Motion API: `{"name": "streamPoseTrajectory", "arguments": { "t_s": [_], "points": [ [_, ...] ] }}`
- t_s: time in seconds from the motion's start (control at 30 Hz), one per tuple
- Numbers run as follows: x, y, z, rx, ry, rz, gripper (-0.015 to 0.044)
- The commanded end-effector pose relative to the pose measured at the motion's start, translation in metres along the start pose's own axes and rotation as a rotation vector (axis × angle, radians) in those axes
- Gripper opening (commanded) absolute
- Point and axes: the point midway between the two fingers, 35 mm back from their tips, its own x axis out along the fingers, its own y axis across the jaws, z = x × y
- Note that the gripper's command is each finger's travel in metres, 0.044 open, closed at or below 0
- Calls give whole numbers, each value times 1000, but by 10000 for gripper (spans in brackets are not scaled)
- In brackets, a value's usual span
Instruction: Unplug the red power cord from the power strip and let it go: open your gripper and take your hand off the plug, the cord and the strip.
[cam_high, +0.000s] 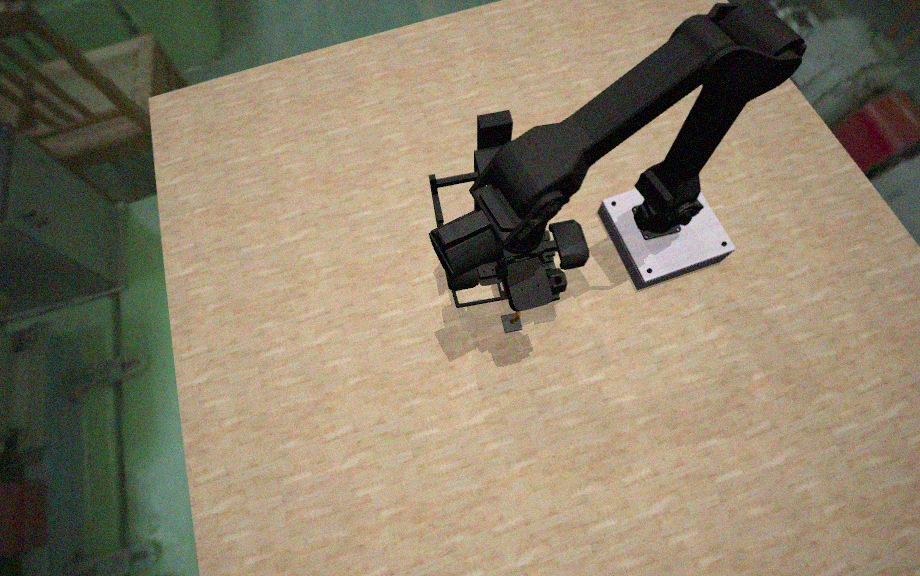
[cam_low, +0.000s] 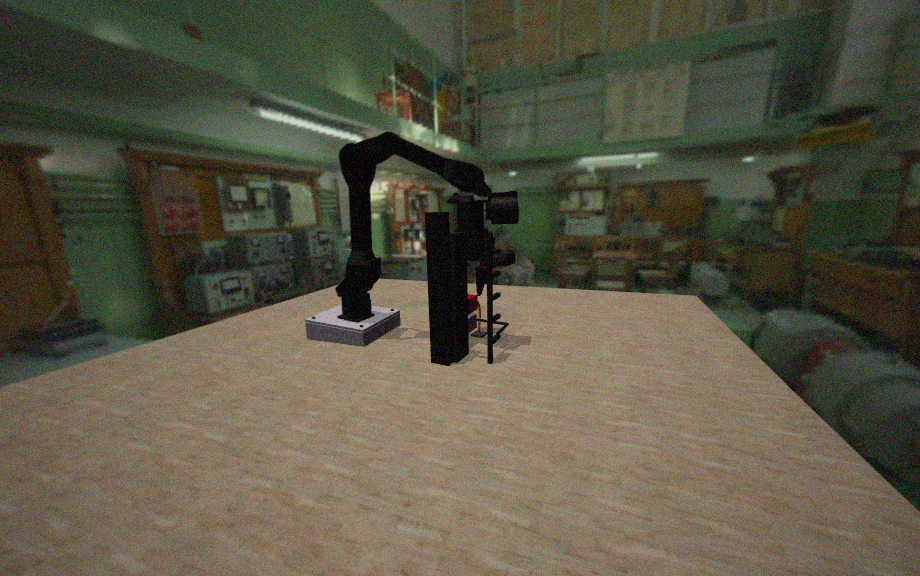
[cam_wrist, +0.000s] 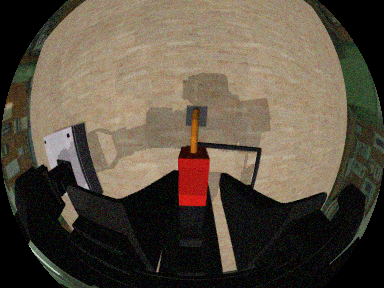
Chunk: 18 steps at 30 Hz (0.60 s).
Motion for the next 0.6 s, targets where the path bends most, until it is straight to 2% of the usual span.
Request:
{"name": "streamPoseTrajectory", "arguments": {
  "t_s": [0.0, 0.57],
  "points": [
    [7, 2, 0, -4, -4, 8, 160],
    [11, 2, 0, -4, -4, 8, 160]
  ]
}}
